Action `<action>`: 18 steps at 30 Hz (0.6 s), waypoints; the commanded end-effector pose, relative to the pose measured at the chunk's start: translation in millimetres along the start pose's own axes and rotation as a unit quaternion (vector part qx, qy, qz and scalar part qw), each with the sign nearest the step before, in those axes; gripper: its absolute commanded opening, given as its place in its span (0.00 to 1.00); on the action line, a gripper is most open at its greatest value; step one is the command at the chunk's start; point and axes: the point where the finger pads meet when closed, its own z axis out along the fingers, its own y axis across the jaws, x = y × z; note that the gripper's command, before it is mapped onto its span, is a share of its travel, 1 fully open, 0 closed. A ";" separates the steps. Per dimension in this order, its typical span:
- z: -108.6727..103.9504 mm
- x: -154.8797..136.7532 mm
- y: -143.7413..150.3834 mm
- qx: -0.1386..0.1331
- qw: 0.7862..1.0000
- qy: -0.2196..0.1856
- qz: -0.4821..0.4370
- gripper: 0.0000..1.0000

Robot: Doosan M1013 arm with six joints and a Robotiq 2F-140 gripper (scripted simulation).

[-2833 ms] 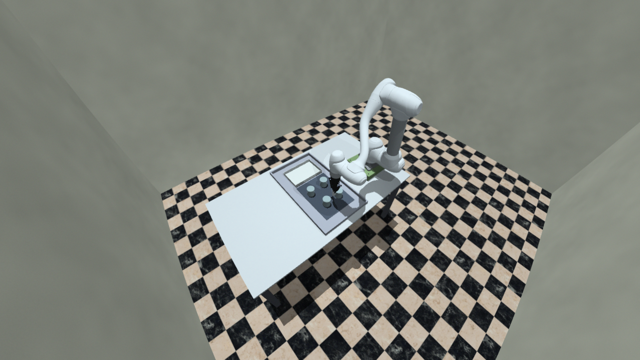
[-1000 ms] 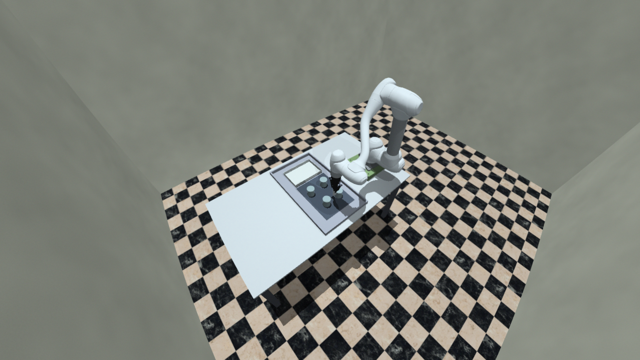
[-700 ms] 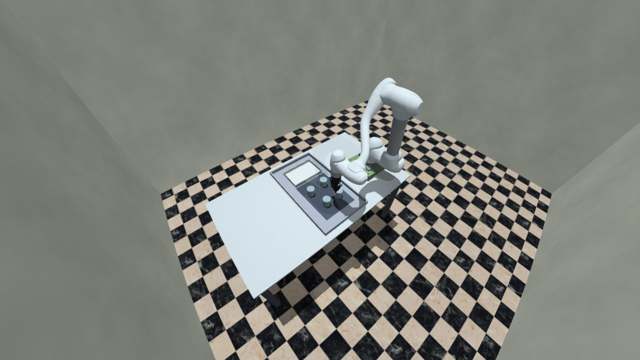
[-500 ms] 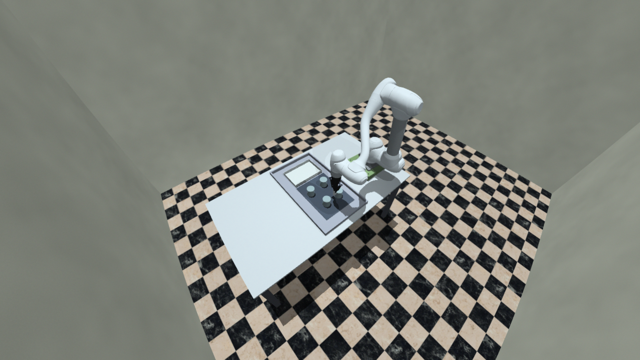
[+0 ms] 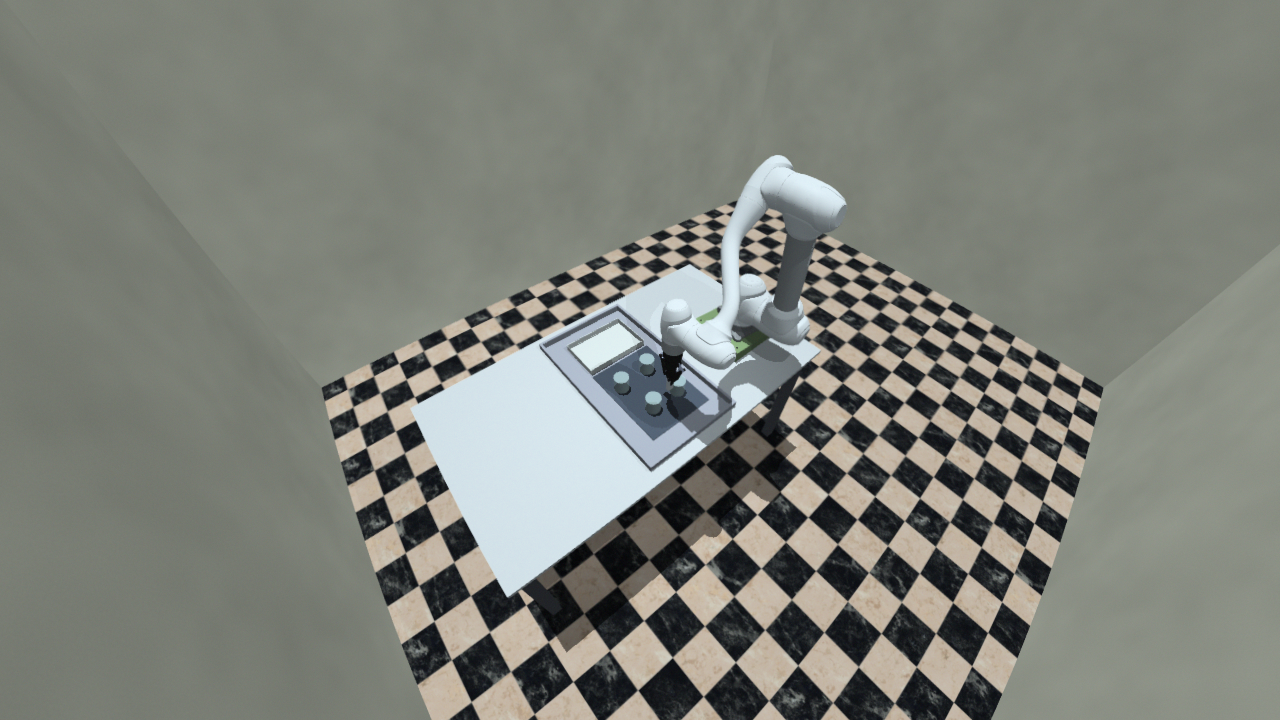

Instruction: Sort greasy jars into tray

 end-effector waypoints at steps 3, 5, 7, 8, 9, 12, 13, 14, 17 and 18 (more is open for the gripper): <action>-0.6 0.7 0.0 0.000 1.000 0.000 0.000 0.00; -0.9 1.0 0.0 0.000 1.000 0.000 0.000 0.00; -1.1 1.3 0.0 0.000 1.000 0.000 0.000 0.00; -1.2 1.4 0.0 0.000 1.000 0.000 0.000 0.00; -1.3 1.5 0.0 0.000 1.000 0.000 0.000 0.00; -1.4 1.7 0.0 0.000 1.000 0.000 0.000 0.00; -1.5 1.8 0.0 0.000 1.000 0.000 0.000 0.00; -1.6 1.9 0.0 0.000 1.000 0.000 0.000 0.00; -1.9 2.3 0.0 0.000 1.000 0.000 0.000 0.00; -2.0 2.5 0.0 0.000 1.000 0.000 0.000 0.00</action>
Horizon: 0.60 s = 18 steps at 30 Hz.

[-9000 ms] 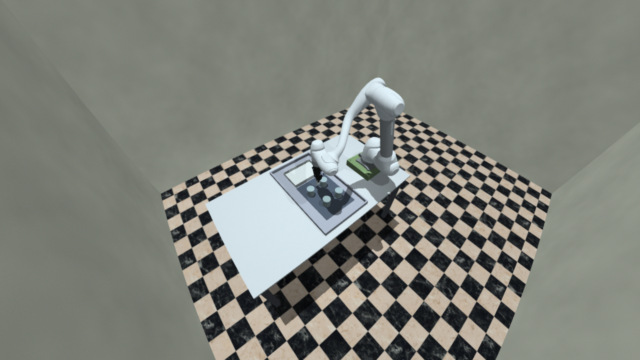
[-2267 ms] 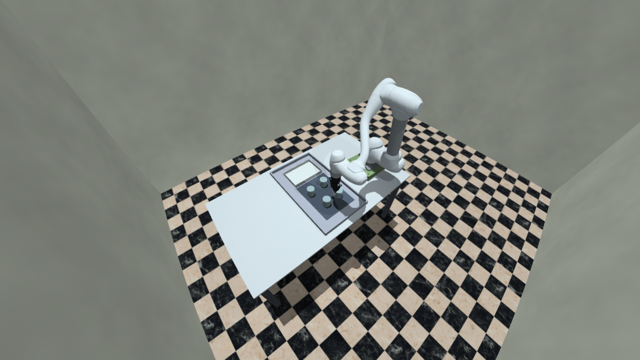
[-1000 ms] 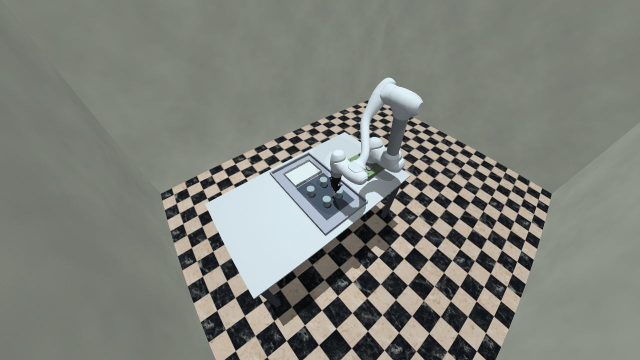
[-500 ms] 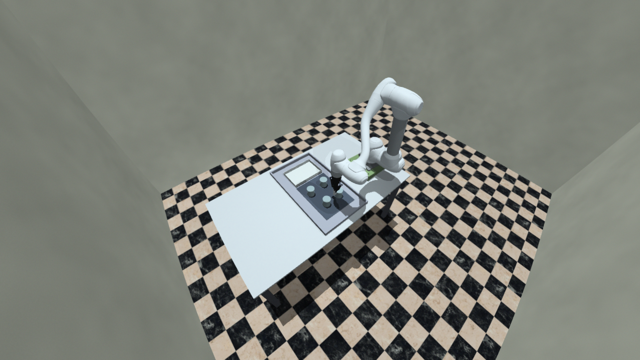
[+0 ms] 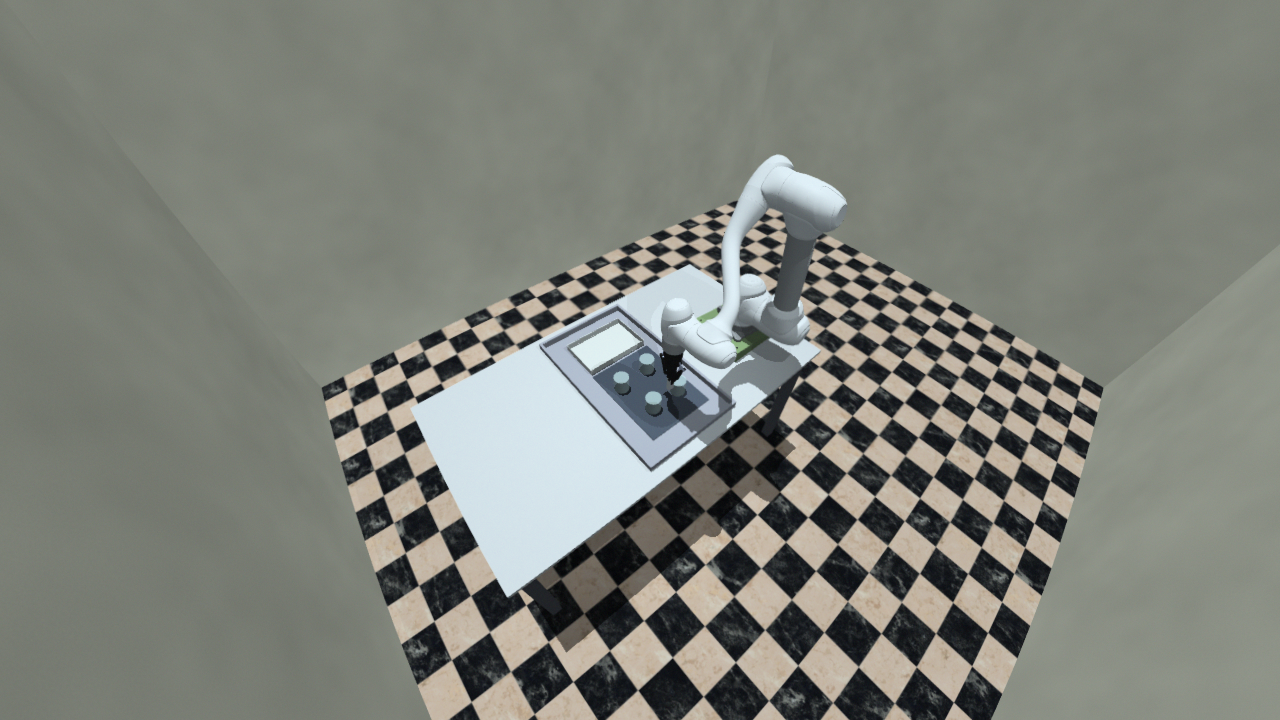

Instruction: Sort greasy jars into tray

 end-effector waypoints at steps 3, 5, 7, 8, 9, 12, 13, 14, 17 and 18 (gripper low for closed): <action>-0.6 0.7 0.0 0.000 1.000 0.000 0.000 0.00; -0.9 1.0 0.0 0.000 1.000 0.000 0.000 0.00; -1.1 1.3 0.0 0.000 1.000 0.000 0.000 0.00; -1.2 1.4 0.0 0.000 1.000 0.000 0.000 0.00; -1.3 1.5 0.0 0.000 1.000 0.000 0.000 0.00; -1.4 1.7 0.0 0.000 1.000 0.000 0.000 0.00; -1.5 1.8 0.0 0.000 1.000 0.000 0.000 0.00; -1.6 1.9 0.0 0.000 1.000 0.000 0.000 0.00; -1.9 2.3 0.0 0.000 1.000 0.000 0.000 0.00; -2.0 2.5 0.0 0.000 1.000 0.000 0.000 0.00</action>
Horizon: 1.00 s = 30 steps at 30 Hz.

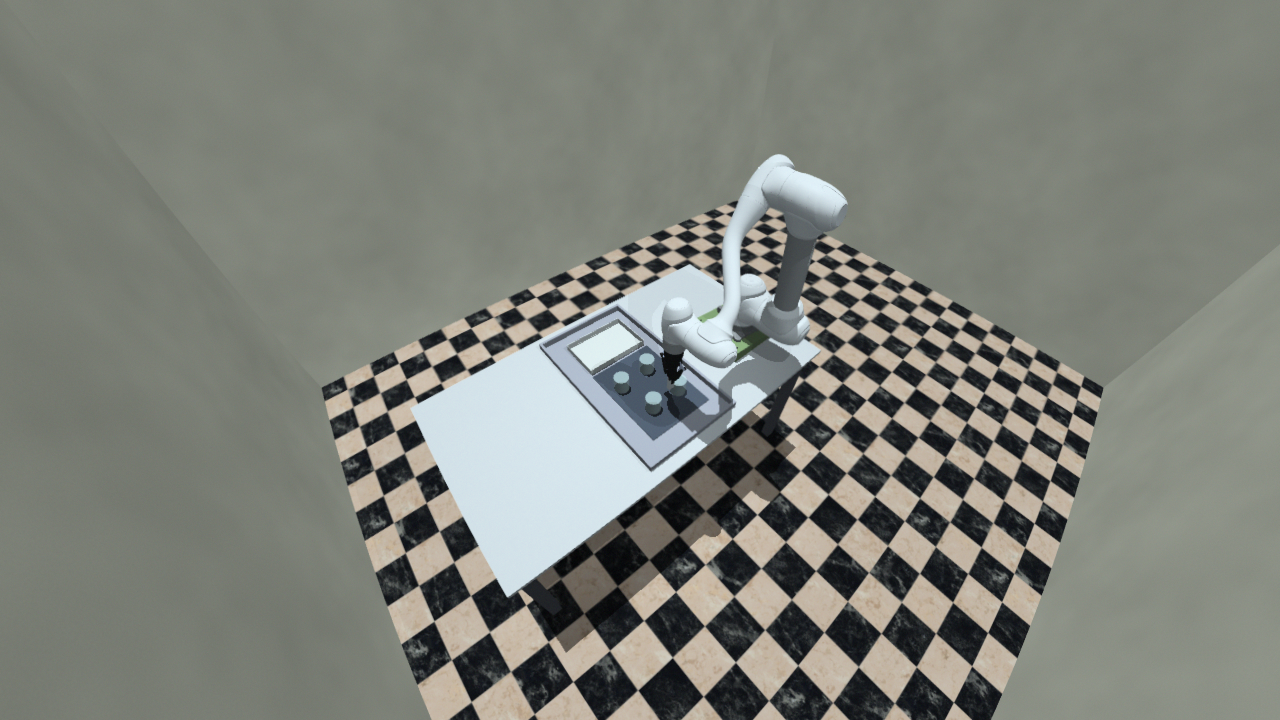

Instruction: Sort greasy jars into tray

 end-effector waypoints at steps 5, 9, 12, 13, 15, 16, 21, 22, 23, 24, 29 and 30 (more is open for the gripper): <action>-0.9 1.0 0.0 0.000 1.000 0.000 0.000 0.00; -1.2 1.4 0.0 0.000 1.000 0.000 0.000 0.00; -1.4 1.7 0.0 0.000 1.000 0.000 0.000 0.00; -1.5 1.8 0.0 0.000 1.000 0.000 0.000 0.00; -1.7 2.1 0.0 0.000 1.000 0.000 0.000 0.00; -1.8 2.2 0.0 0.000 1.000 0.000 0.000 0.00; -2.4 2.9 0.0 0.000 1.000 0.000 0.000 0.00; -2.5 3.0 0.0 0.000 1.000 0.000 0.000 0.00; -2.6 3.1 0.0 0.000 1.000 0.000 0.000 0.00; -2.7 3.3 0.0 0.000 1.000 0.000 0.000 0.00; -3.0 3.7 0.0 0.000 1.000 0.000 0.000 0.00; -3.1 3.8 0.0 0.000 1.000 0.000 0.000 0.00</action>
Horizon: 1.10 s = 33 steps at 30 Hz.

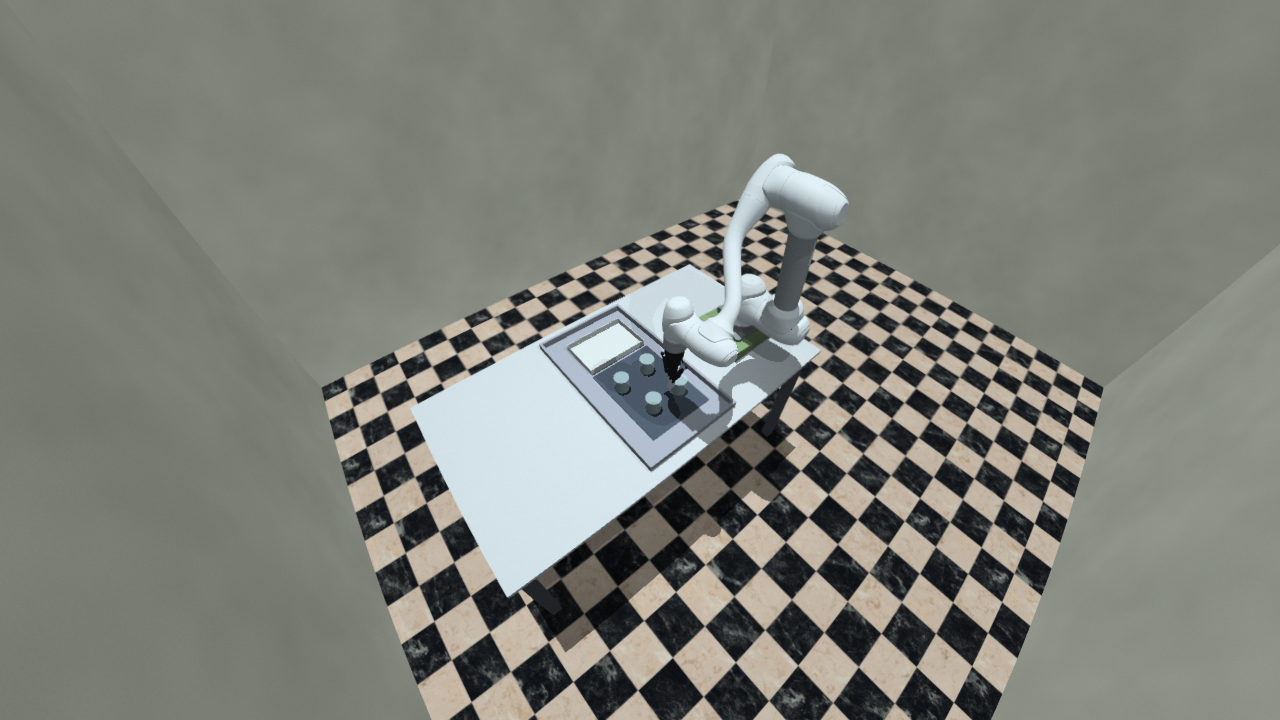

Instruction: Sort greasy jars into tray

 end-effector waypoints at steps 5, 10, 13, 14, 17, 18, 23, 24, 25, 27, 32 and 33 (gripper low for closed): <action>-0.8 1.0 0.0 0.000 1.000 0.000 0.000 0.00; -1.4 1.6 0.0 0.000 1.000 0.000 0.000 0.00; 0.1 -3.4 0.0 0.000 1.000 0.000 0.000 0.00; 0.1 -3.4 0.0 0.000 1.000 0.000 0.000 0.00; 2.3 -10.9 0.0 0.000 1.000 0.000 0.000 0.00; 3.1 -13.4 0.0 0.000 1.000 0.000 0.000 0.00; 6.7 -26.0 0.0 0.000 1.000 0.000 0.000 0.00; 6.7 -26.0 0.0 0.000 1.000 0.000 0.000 0.00; 6.7 -26.0 0.0 0.000 1.000 0.000 0.000 0.00; 6.7 -26.0 0.0 0.000 1.000 0.000 0.000 0.00; 6.7 -26.0 0.0 0.000 1.000 0.000 0.000 0.00; 6.7 -26.0 0.0 0.000 1.000 0.000 0.000 0.00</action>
